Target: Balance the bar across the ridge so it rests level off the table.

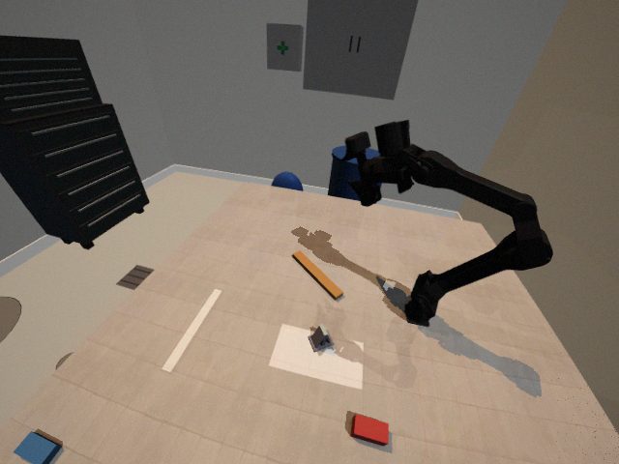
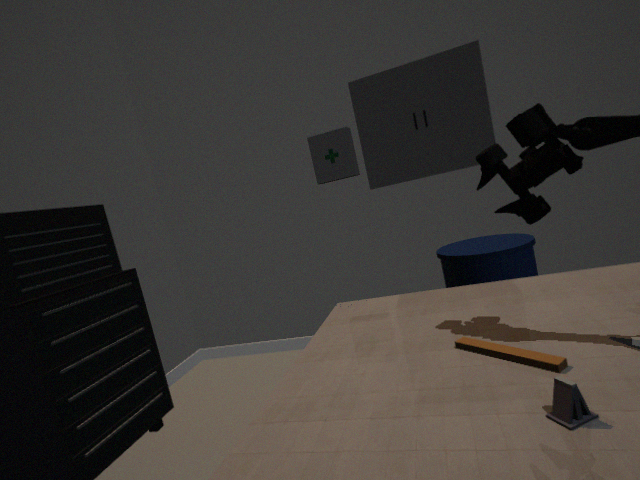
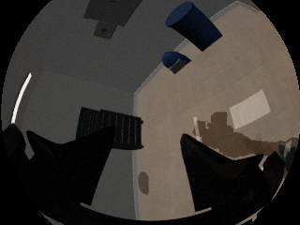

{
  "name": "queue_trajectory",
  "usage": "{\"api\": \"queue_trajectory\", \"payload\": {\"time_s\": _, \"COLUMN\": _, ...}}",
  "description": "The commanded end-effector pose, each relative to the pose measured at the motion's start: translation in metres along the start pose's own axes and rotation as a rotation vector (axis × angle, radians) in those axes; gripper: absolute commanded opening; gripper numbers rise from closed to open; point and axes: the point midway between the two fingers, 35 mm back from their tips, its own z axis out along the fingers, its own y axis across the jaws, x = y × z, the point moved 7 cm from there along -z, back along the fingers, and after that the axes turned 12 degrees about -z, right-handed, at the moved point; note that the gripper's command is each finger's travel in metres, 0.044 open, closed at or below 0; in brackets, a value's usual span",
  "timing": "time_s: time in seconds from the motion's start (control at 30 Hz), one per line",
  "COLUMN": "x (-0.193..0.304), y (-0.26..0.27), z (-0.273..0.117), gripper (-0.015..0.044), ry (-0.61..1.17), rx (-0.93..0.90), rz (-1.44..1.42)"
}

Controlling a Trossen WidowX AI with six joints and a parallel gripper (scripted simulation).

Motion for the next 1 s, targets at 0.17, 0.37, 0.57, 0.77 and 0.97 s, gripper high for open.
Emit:
{"api": "queue_trajectory", "payload": {"time_s": 0.17, "x": 0.04, "y": -0.016, "z": 0.027, "gripper": 0.0315, "ry": 0.198, "rx": 0.143, "rz": -0.315}}
{"api": "queue_trajectory", "payload": {"time_s": 0.37, "x": 0.066, "y": -0.029, "z": 0.04, "gripper": 0.0315, "ry": 0.346, "rx": 0.225, "rz": -0.52}}
{"api": "queue_trajectory", "payload": {"time_s": 0.57, "x": 0.092, "y": -0.045, "z": 0.05, "gripper": 0.0315, "ry": 0.506, "rx": 0.293, "rz": -0.714}}
{"api": "queue_trajectory", "payload": {"time_s": 0.77, "x": 0.116, "y": -0.061, "z": 0.056, "gripper": 0.0315, "ry": 0.679, "rx": 0.349, "rz": -0.894}}
{"api": "queue_trajectory", "payload": {"time_s": 0.97, "x": 0.138, "y": -0.078, "z": 0.059, "gripper": 0.0315, "ry": 0.863, "rx": 0.394, "rz": -1.058}}
